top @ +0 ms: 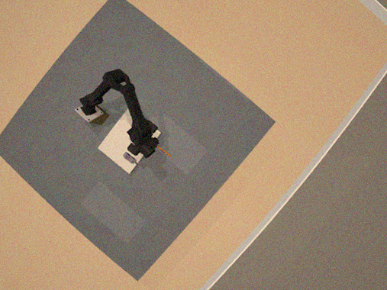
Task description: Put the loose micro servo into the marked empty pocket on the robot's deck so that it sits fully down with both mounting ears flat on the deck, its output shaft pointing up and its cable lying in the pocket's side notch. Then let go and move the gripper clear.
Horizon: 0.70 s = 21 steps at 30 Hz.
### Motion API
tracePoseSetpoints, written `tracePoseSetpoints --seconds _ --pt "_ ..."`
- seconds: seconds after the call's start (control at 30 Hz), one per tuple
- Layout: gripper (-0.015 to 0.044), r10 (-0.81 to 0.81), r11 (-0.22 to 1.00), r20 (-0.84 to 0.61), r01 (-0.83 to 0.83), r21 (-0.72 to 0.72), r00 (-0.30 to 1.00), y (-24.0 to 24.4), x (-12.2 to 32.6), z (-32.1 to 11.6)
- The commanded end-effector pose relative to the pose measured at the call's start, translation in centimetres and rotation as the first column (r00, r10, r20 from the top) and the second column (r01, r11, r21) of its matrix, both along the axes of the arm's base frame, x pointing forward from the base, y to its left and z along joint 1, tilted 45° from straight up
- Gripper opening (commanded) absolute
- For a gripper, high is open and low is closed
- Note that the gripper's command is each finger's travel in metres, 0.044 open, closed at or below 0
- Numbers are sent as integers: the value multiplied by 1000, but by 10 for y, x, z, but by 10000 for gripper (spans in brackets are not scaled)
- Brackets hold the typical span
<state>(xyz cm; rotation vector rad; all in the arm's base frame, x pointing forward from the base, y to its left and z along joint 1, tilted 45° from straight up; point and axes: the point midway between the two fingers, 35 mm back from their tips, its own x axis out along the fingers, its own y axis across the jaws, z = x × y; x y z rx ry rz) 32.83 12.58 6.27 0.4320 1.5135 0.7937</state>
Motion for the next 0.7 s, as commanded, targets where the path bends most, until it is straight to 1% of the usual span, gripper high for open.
tracePoseSetpoints --seconds 0.0,0.67 --pt "0 -9 1000 -2 9 4 1000 2 1 -2" --pt "0 -9 1000 -2 9 5 1000 17 -2 -18"
